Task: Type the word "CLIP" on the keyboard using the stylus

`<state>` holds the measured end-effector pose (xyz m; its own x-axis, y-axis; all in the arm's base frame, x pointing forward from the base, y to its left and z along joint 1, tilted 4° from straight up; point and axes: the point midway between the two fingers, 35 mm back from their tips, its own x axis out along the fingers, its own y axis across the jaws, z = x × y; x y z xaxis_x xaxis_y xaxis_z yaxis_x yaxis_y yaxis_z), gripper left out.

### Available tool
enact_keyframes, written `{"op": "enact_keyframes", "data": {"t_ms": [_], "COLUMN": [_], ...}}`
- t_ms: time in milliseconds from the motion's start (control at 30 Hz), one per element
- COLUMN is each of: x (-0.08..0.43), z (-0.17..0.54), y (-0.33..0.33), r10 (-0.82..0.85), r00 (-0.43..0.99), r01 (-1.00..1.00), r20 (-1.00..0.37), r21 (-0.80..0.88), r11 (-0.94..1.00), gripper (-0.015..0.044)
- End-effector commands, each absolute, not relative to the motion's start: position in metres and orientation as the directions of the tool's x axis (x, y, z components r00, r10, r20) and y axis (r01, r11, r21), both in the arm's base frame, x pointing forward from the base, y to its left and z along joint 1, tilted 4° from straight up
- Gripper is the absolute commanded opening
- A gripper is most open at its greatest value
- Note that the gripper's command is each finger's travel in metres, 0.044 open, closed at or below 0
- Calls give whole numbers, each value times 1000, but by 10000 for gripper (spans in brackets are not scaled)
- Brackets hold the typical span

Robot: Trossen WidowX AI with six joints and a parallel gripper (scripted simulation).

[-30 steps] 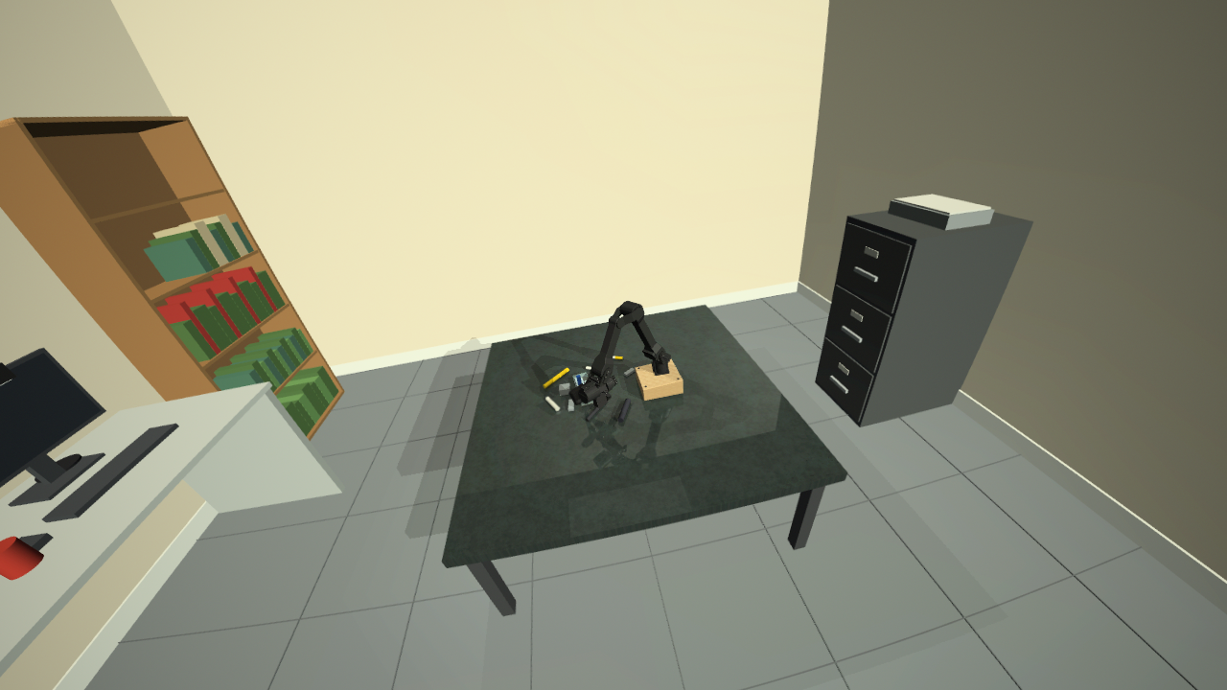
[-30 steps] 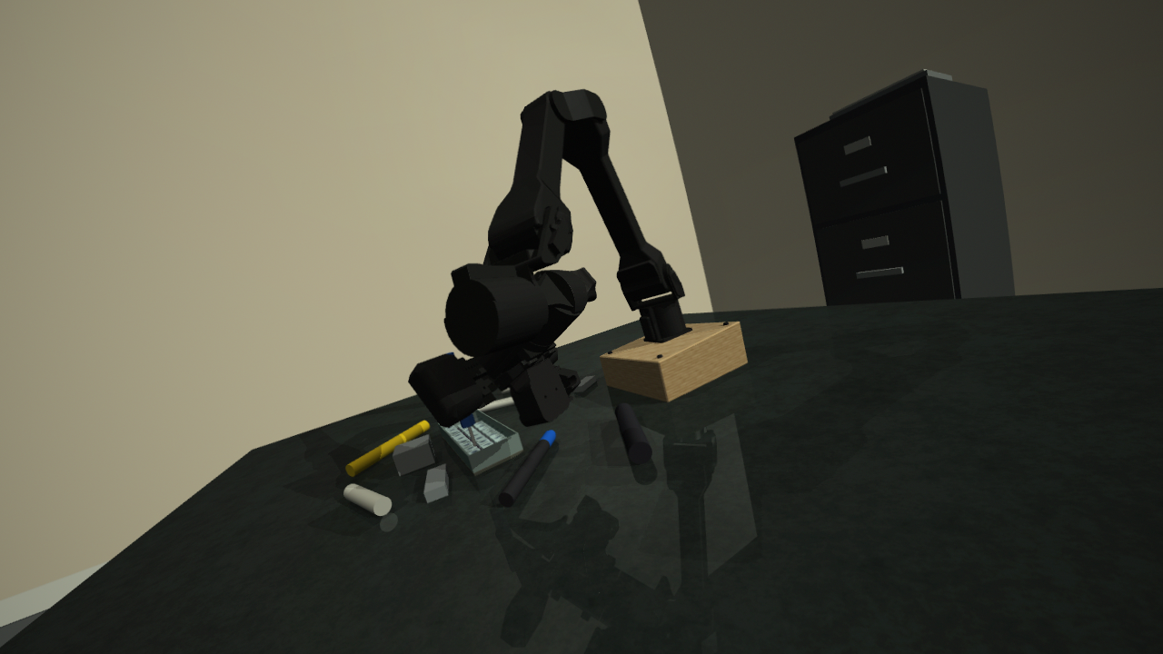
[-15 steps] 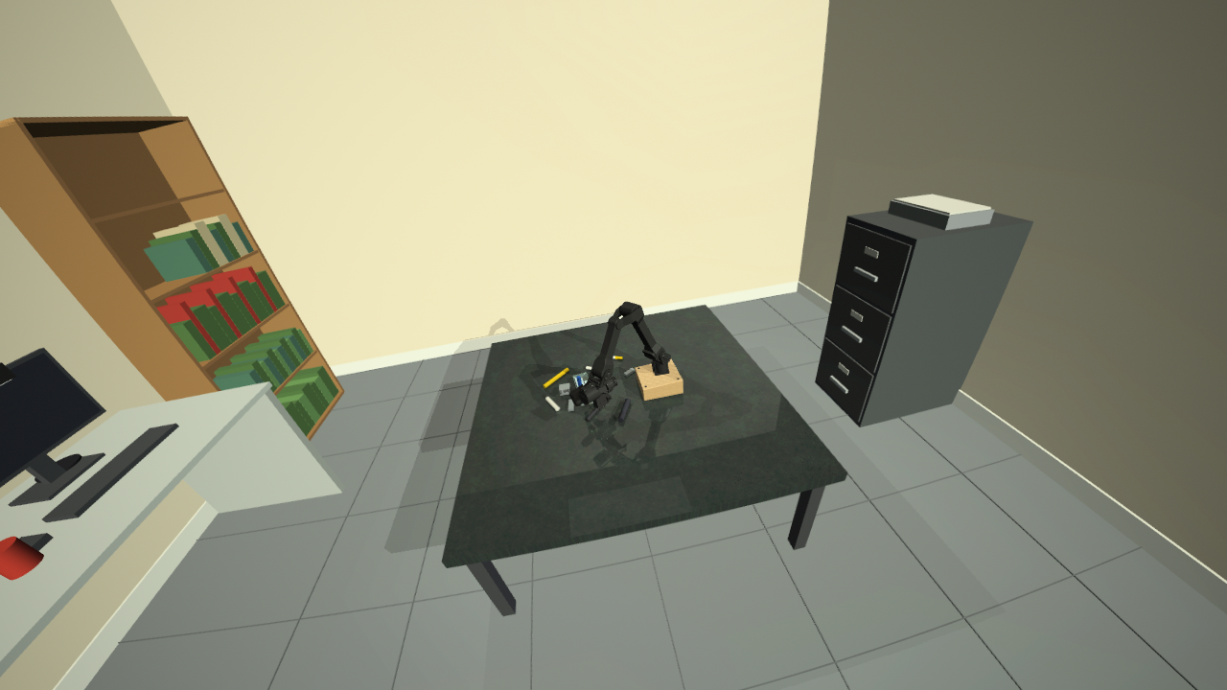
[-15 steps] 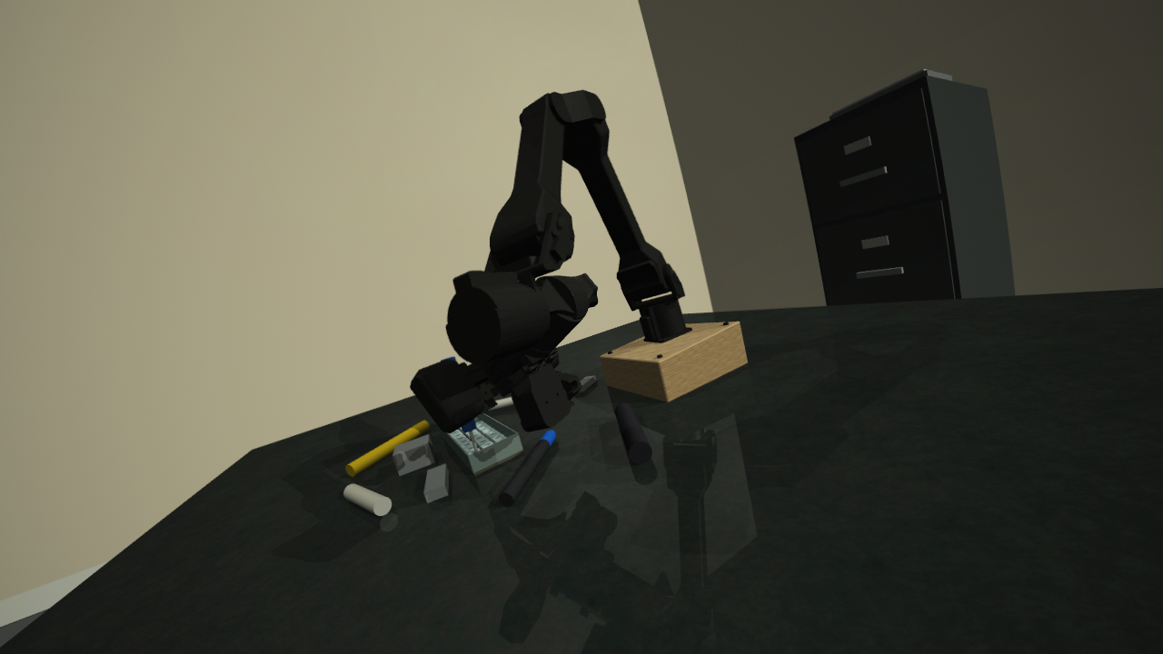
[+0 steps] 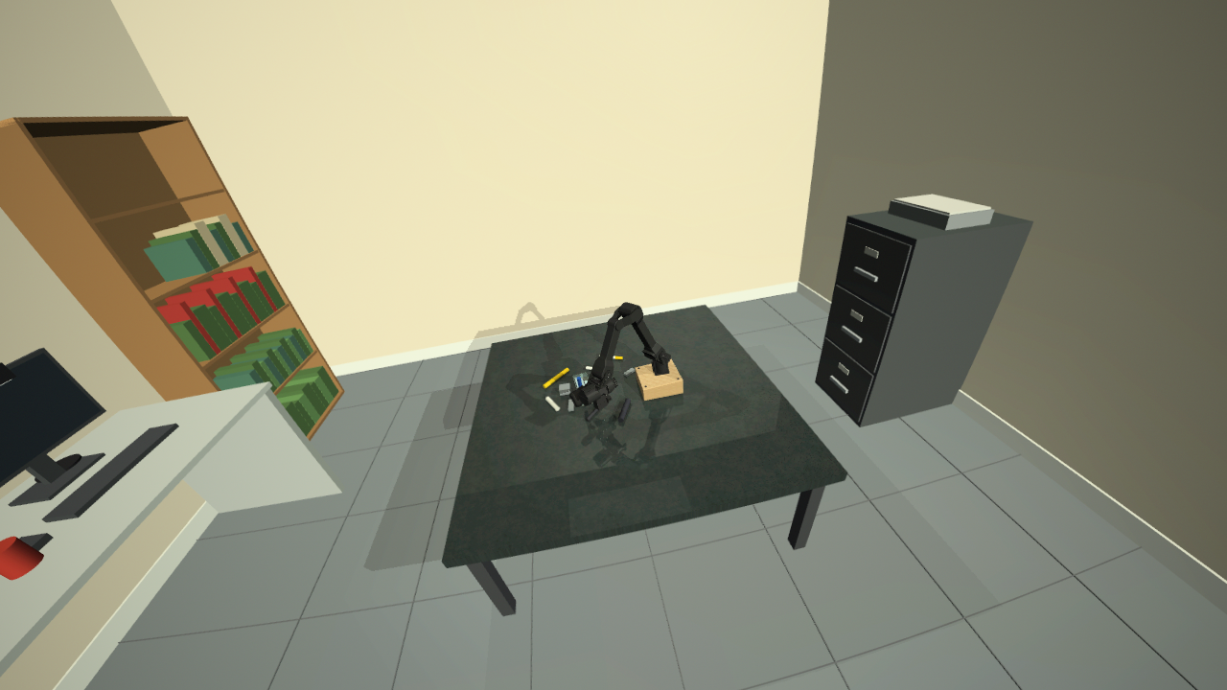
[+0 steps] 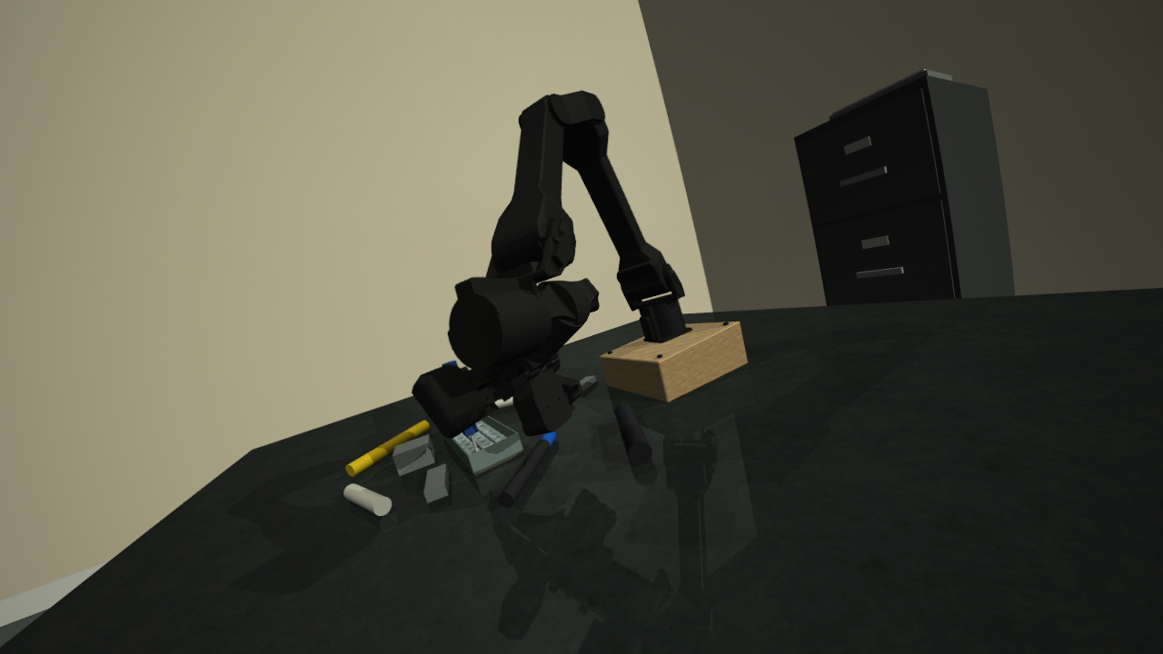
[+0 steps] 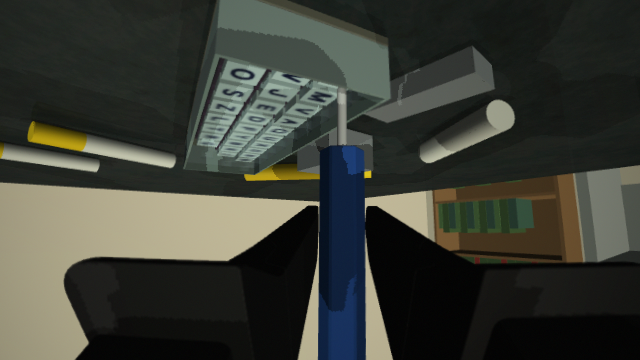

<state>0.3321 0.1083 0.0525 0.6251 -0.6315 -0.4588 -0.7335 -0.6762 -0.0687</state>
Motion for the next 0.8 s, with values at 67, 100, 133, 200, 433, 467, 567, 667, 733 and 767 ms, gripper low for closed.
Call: {"op": "enact_keyframes", "data": {"t_ms": [67, 100, 133, 200, 433, 467, 567, 667, 733, 767], "x": [332, 332, 332, 332, 332, 332, 332, 332, 332, 332], "z": [48, 48, 48, 47, 44, 44, 46, 46, 46, 47], "y": [107, 107, 107, 107, 107, 107, 107, 107, 107, 107], "r10": [-636, -636, -636, -636, -636, -636, -636, -636, -636, -636], "r00": [624, 624, 624, 624, 624, 624, 624, 624, 624, 624], "r01": [-733, -733, -733, -733, -733, -733, -733, -733, -733, -733], "r20": [-455, -455, -455, -455, -455, -455, -455, -455, -455, -455], "r21": [-59, -59, -59, -59, -59, -59, -59, -59, -59, -59], "r11": [-677, -677, -677, -677, -677, -677, -677, -677, -677, -677], "gripper": [81, 81, 81, 81, 81, 81, 81, 81, 81, 81]}}
